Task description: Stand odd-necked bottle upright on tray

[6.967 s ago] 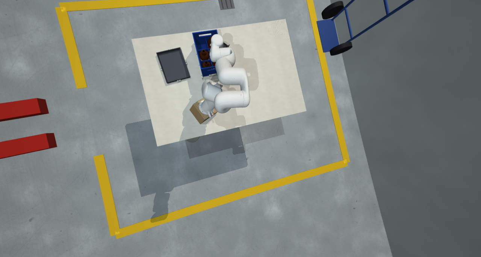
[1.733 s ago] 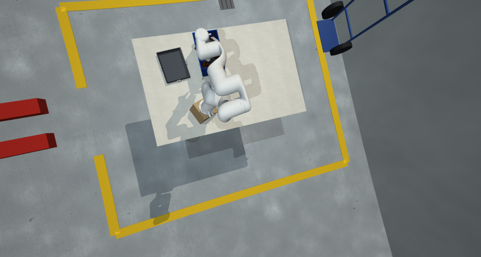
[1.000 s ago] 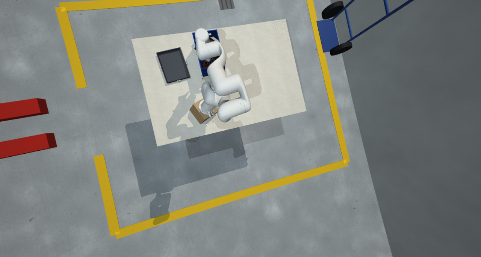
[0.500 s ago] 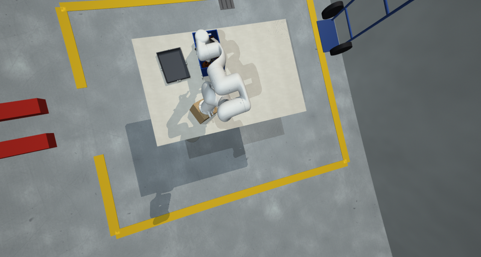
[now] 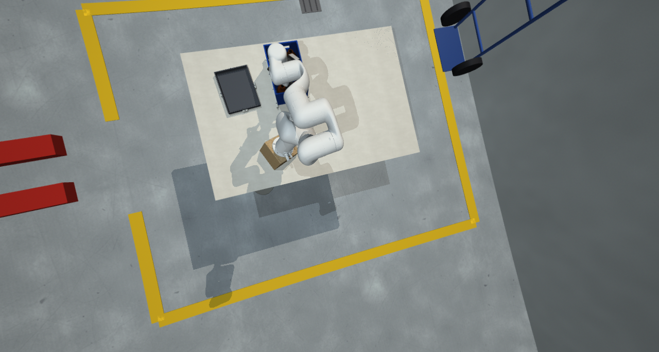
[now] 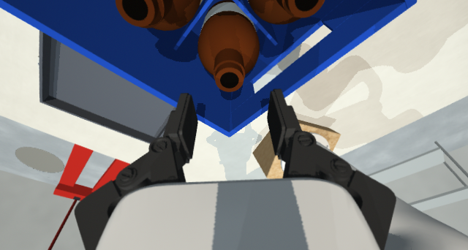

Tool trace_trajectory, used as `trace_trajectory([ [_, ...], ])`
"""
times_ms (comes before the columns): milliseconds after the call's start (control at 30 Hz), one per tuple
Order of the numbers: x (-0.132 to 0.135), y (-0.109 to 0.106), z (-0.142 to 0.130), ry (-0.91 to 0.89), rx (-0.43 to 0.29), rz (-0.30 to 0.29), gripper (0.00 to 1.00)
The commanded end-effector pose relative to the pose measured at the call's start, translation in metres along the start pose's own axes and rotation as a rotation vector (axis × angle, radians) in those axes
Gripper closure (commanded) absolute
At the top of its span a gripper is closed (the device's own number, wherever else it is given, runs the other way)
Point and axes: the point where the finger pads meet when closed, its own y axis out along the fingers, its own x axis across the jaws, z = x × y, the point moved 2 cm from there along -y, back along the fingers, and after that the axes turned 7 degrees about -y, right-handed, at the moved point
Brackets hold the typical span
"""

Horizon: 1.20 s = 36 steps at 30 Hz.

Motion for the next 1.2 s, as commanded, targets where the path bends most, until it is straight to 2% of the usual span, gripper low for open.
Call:
trace_trajectory([
  [0, -0.0009, 0.0044, 0.0009, 0.000, 0.003, 0.002, 0.35],
  [500, -0.0011, 0.0134, 0.0011, 0.000, 0.003, 0.002, 0.35],
  [1167, -0.0011, 0.0142, 0.0011, 0.000, 0.003, 0.002, 0.35],
])
